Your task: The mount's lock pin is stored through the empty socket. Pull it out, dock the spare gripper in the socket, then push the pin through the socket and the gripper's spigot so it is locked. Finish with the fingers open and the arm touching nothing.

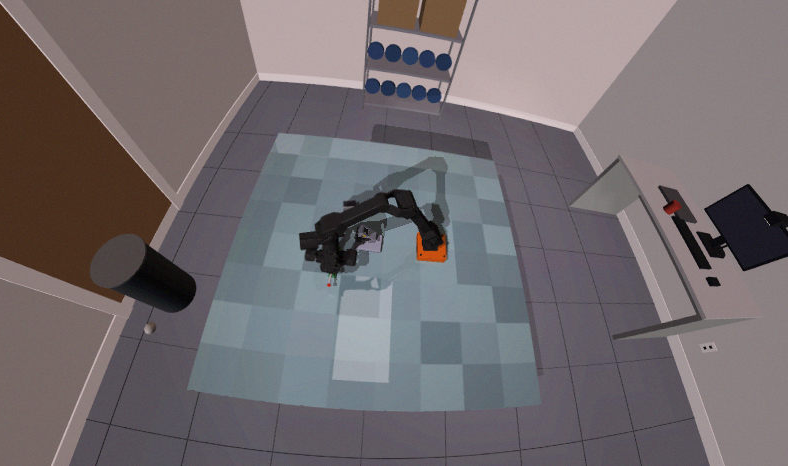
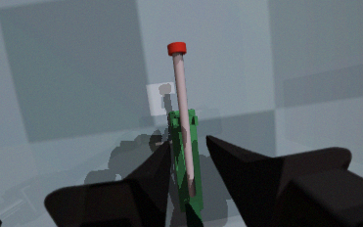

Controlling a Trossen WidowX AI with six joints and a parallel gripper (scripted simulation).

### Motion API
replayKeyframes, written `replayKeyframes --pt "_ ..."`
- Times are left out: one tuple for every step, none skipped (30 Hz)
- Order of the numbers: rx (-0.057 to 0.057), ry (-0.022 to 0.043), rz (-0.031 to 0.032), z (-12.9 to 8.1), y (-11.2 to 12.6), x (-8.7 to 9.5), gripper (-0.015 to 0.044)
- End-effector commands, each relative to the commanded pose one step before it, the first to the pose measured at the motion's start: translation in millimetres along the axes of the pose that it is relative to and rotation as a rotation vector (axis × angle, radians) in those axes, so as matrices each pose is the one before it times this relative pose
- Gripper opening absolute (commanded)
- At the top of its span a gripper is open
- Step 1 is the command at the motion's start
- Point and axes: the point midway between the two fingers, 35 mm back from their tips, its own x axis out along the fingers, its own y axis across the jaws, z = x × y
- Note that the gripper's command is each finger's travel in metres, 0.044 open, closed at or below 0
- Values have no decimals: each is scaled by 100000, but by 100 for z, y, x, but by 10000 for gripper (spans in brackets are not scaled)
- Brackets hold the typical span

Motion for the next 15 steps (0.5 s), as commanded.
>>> replayKeyframes --pt "-367 416 221 -227 86 765 180" --pt "0 1 1 -30 8 159 180" --pt "0 1 1 -30 9 159 180" --pt "0 1 1 -30 10 159 180" --pt "0 1 1 -30 11 159 180" --pt "0 1 1 -31 11 159 180" --pt "0 1 1 -25 10 128 180" --pt "0 0 1 -15 6 77 180" --pt "0 0 0 -5 2 26 180" --pt "0 0 0 0 0 0 180" --pt "0 0 0 0 0 0 180" --pt "0 0 0 0 0 0 180" --pt "0 0 0 0 0 0 154" --pt "0 0 0 0 0 0 127" --pt "0 0 0 0 0 0 101"
